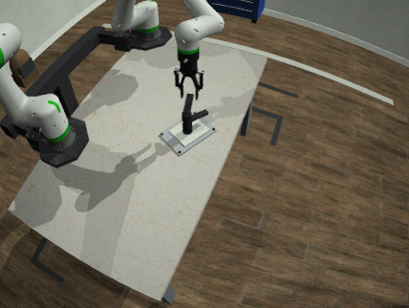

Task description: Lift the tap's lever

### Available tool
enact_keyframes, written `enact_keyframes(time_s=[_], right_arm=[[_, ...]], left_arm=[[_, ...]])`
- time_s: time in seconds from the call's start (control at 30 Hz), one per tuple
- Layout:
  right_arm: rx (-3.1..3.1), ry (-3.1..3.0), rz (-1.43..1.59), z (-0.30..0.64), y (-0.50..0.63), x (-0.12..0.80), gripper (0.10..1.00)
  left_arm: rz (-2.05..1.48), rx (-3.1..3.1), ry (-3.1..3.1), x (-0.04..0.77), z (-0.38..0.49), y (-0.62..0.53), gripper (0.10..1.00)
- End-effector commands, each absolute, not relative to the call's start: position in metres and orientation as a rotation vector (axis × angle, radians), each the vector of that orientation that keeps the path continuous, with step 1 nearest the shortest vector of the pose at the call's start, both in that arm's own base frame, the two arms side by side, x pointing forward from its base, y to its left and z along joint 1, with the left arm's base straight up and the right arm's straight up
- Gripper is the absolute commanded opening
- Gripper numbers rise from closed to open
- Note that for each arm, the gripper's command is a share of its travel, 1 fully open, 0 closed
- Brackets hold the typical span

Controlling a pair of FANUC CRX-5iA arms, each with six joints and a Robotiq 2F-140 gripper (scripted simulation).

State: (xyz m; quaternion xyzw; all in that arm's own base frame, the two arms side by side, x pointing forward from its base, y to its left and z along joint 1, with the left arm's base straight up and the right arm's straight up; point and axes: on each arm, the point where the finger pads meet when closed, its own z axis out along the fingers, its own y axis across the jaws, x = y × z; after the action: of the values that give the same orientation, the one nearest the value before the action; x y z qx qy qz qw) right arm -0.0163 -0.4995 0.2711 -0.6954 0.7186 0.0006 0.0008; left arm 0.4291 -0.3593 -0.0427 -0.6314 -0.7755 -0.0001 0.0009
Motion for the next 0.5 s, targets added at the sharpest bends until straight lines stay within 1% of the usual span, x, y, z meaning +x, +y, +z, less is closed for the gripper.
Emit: enact_keyframes(time_s=[0.0, 0.47], right_arm=[[-2.185, 2.258, 0.000, 0.272, -0.500, -0.016, 1.000], [-2.185, 2.258, 0.000, 0.272, -0.500, -0.016, 1.000]], left_arm=[[0.000, -1.983, -2.436, 0.430, -0.034, -0.360, 0.484], [0.000, -1.983, -2.436, 0.430, -0.009, -0.360, 0.484]])
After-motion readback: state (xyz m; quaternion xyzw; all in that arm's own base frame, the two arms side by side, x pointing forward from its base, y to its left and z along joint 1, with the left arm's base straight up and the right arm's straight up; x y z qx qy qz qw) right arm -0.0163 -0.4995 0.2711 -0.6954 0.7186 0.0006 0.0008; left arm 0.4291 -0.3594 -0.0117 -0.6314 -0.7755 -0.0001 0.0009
